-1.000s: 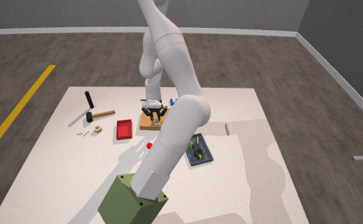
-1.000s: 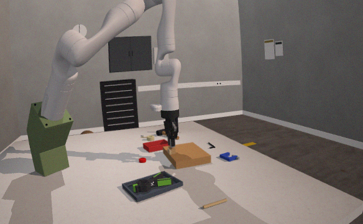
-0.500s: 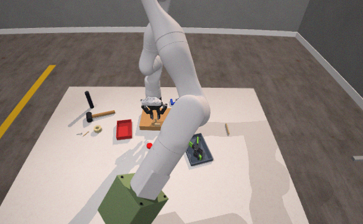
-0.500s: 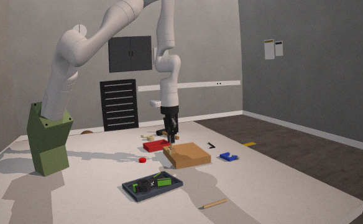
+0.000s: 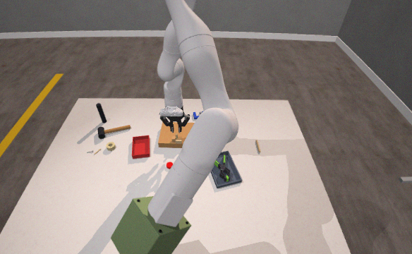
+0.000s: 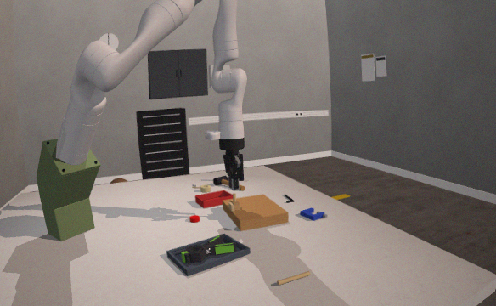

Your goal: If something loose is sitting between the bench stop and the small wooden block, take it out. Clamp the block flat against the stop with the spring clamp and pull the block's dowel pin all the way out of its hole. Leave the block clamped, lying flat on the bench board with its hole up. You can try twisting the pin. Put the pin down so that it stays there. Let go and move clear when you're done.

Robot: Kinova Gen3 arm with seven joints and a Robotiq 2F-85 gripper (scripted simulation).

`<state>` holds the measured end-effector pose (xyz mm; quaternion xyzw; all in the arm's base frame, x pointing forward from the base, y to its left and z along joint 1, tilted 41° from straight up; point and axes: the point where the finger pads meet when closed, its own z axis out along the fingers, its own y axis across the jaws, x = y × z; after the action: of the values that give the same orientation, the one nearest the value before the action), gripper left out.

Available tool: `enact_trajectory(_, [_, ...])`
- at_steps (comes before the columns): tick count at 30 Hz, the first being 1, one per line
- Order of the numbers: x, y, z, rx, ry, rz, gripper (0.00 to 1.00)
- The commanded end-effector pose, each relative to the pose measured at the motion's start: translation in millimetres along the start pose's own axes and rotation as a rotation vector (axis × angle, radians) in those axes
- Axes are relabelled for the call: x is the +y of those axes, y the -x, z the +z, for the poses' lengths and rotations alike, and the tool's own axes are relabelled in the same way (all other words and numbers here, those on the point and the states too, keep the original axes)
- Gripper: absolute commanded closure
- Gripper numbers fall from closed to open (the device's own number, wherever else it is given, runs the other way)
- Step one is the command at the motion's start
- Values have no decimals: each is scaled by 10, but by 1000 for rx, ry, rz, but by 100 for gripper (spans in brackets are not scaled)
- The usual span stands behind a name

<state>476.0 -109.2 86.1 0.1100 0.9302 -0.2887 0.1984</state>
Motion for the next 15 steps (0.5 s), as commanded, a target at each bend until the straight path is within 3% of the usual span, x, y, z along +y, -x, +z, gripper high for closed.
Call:
enact_trajectory(1, [-23,-10,-57,2,-4,6,66])
enact_trajectory(15, [-21,-6,-113,1,-4,6,66])
